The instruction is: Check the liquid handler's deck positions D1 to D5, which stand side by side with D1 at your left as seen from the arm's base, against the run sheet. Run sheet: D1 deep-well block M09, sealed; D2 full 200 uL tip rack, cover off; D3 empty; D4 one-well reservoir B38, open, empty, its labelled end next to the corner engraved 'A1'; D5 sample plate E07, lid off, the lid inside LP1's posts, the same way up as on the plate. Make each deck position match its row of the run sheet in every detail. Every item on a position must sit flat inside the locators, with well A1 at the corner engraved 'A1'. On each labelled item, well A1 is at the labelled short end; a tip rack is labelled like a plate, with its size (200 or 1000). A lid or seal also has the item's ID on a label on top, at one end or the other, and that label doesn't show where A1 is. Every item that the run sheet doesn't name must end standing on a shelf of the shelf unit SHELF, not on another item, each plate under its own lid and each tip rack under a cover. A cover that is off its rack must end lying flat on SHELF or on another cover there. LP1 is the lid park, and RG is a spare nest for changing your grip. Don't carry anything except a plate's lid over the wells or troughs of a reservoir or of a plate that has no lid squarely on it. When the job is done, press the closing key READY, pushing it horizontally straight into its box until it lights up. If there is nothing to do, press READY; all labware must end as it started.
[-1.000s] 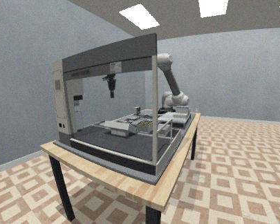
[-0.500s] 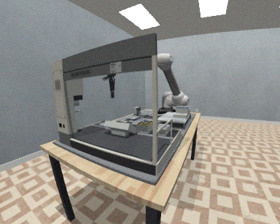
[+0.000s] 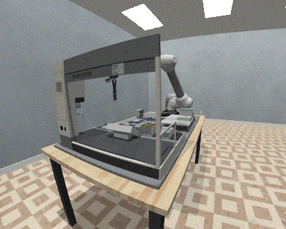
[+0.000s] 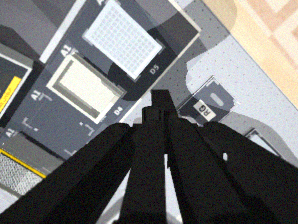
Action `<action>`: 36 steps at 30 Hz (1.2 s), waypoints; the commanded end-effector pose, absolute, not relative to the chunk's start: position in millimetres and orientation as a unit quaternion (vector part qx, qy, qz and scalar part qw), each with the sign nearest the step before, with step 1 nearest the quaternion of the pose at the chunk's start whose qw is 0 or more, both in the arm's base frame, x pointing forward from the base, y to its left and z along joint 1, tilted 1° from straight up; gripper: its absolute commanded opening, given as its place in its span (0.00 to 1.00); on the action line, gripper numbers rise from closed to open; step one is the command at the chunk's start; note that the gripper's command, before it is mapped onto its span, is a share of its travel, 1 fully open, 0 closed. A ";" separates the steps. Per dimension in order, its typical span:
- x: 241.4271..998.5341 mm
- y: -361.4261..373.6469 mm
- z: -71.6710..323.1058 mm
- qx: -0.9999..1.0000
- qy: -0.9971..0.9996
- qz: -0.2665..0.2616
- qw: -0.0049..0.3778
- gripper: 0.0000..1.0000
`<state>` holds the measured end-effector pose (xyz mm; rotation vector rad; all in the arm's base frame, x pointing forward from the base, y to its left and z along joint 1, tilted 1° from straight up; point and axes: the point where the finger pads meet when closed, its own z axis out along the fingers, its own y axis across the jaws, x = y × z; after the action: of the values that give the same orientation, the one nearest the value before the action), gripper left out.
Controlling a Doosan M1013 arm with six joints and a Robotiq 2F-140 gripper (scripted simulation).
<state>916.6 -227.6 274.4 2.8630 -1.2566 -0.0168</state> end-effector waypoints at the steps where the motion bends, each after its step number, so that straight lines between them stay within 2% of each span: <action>1: 915.9 -229.2 279.5 0.912 -0.410 -0.001 0.008 0.10; 28: 915.9 -229.1 279.5 0.913 -0.409 -0.001 0.008 0.10; 36: 885.1 -231.1 278.9 0.885 -0.465 -0.001 0.008 0.10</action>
<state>899.7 -228.8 272.9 2.8098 -1.3697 -0.0196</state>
